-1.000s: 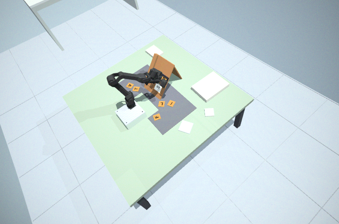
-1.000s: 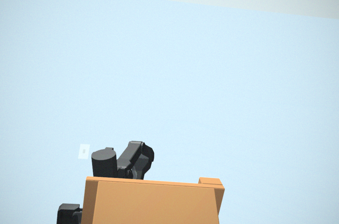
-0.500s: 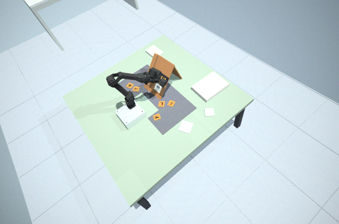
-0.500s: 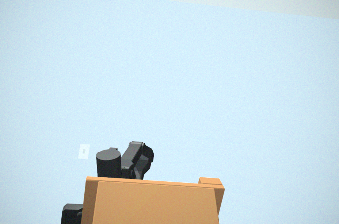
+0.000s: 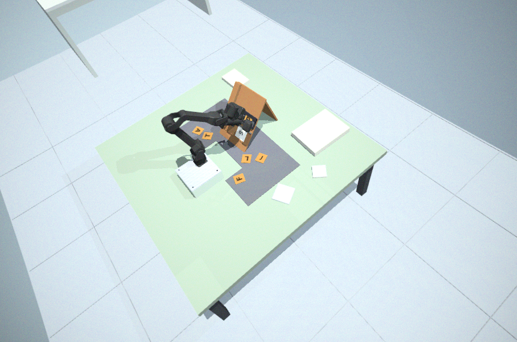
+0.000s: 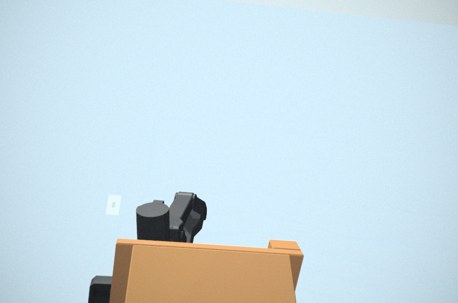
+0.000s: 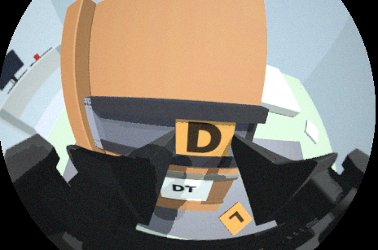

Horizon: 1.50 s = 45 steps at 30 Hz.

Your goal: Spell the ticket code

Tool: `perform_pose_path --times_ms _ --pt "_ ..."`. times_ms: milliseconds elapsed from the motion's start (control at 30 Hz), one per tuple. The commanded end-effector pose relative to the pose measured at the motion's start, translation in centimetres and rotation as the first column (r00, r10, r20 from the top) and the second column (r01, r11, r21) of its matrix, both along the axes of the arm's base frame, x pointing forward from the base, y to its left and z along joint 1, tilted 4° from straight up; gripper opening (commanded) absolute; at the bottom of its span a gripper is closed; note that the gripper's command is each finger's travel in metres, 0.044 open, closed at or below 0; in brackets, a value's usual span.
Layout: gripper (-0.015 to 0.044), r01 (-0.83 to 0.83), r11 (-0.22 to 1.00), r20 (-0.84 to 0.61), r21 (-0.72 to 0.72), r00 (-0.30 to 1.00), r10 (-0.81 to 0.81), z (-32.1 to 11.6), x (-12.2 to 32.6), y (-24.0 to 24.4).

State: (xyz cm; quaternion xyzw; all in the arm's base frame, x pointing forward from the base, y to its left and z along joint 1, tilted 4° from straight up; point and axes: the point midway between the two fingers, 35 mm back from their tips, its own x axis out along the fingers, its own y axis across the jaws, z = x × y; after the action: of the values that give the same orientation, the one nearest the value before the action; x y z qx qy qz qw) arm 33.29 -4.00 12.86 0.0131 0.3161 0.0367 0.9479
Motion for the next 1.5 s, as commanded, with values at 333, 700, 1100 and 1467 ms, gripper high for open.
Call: perform_pose_path --times_ms 333,700,1100,1467 --pt "0.0000 0.004 1.000 0.002 0.003 1.000 -0.004 0.1 0.0 0.8" --pt "0.0000 0.004 1.000 0.002 0.004 1.000 -0.004 0.1 -0.1 1.4" --pt "0.0000 0.004 1.000 0.002 0.005 1.000 -0.004 0.1 -0.1 2.0" --pt "0.0000 0.004 1.000 0.002 0.005 1.000 -0.004 0.2 -0.1 2.6"
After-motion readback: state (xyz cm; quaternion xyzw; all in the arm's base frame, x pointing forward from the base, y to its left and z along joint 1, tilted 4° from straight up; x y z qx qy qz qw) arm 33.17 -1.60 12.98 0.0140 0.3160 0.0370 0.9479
